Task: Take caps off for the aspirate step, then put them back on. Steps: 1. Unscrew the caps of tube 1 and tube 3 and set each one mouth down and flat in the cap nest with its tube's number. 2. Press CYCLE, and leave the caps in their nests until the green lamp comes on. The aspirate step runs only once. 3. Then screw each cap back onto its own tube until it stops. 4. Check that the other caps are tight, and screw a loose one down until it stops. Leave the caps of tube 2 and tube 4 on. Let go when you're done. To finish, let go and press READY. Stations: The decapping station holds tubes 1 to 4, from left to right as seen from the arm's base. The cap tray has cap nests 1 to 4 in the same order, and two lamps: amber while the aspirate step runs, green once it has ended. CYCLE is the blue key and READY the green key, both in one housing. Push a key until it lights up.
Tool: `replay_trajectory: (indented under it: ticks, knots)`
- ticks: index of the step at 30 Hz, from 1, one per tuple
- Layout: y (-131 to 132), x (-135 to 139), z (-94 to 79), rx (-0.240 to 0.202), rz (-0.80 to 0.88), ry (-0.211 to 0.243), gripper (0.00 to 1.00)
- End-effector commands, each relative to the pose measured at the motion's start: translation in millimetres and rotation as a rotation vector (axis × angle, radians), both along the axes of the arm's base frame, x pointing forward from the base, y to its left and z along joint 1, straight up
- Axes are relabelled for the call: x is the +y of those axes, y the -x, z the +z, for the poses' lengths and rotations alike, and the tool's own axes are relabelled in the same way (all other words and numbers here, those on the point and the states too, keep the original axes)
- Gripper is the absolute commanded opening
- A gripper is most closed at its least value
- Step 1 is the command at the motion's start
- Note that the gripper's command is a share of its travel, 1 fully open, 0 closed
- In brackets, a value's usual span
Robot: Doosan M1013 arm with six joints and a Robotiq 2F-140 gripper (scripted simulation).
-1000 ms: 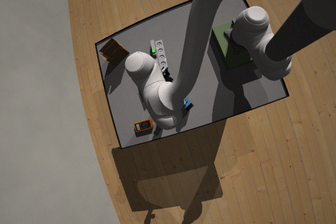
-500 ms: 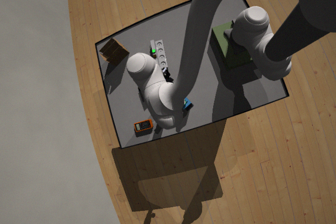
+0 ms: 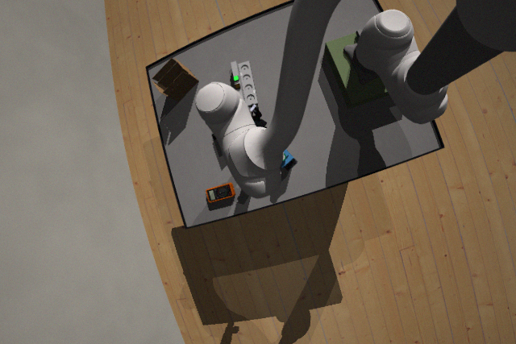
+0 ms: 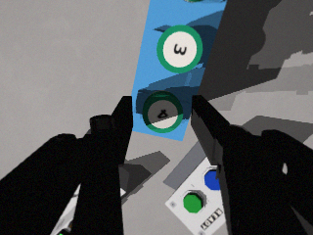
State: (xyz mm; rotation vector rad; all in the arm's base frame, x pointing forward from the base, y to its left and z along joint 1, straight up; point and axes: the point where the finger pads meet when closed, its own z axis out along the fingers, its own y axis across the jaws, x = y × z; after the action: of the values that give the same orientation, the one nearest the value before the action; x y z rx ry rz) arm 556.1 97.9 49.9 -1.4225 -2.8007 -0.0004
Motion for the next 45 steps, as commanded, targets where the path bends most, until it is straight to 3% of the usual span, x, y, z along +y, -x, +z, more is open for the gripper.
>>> replay_trajectory:
  ticks: [1, 2, 16, 45]
  knots:
    - [-0.5, 0.2, 0.4, -0.001, 0.0, -0.001, 0.41]
    - [-0.5, 0.2, 0.5, -0.001, 0.0, -0.001, 0.3]
    - [-0.5, 0.2, 0.5, -0.001, 0.0, -0.001, 0.3]
    - [-0.5, 0.2, 0.3, -0.001, -0.489, -0.001, 0.3]
